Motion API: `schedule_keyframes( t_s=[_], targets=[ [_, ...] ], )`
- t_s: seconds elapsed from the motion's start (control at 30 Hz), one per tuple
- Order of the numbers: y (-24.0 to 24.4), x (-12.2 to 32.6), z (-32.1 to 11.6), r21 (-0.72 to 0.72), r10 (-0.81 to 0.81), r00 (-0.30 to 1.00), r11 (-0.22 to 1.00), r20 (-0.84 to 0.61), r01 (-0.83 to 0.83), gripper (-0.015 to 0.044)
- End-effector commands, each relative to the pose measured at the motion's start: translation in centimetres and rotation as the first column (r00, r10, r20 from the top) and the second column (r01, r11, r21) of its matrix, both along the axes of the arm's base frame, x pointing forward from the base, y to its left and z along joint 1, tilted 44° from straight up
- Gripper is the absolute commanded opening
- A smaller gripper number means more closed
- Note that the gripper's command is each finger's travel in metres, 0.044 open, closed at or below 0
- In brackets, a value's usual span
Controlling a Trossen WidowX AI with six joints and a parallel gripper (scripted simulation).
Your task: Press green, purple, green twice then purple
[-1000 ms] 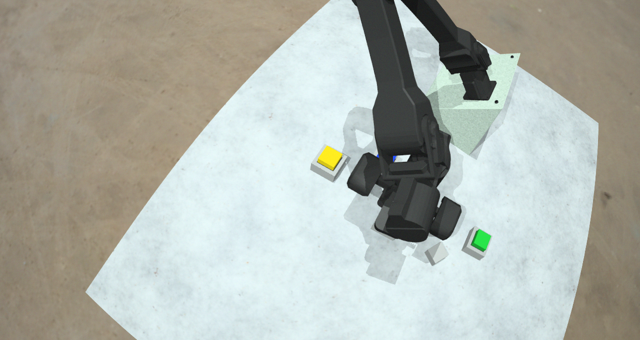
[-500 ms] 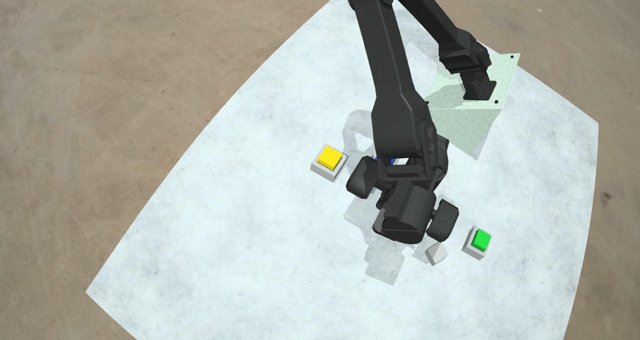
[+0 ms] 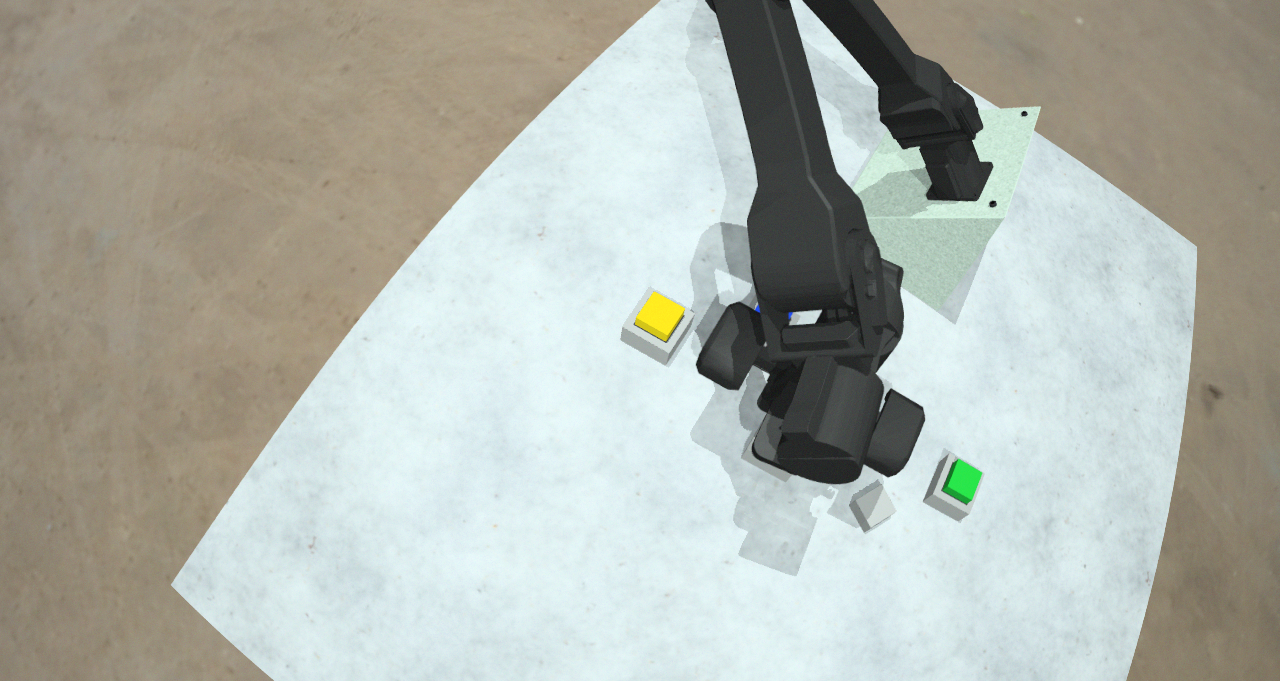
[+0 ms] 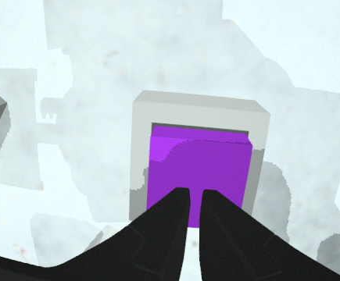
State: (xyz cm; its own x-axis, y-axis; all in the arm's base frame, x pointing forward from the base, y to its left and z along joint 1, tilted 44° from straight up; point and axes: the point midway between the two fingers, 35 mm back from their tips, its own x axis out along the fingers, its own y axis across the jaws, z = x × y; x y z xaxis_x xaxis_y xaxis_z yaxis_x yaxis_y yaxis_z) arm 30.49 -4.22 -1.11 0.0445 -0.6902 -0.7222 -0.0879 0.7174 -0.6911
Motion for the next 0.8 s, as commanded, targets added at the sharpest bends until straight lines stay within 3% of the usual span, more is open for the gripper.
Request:
schedule_keyframes(
  t_s=[0.0, 0.13, 0.27, 0.47, 0.77],
  targets=[
    [1.3, 0.1, 1.4, 0.002, 0.001, 1.000, 1.000, 0.009, -0.001, 0.0020],
    [2.0, 0.1, 2.1, 0.004, 0.001, 1.000, 1.000, 0.009, -0.002, 0.0020],
    [5.4, -0.2, 5.7, 0.005, 0.001, 1.000, 1.000, 0.009, -0.001, 0.0020],
    [5.6, -0.2, 5.8, 0.005, 0.001, 1.000, 1.000, 0.009, -0.001, 0.0020],
    [15.5, -3.7, -2.9, 0.031, 0.007, 1.000, 0.999, 0.005, -0.007, 0.0020]
  ],
)
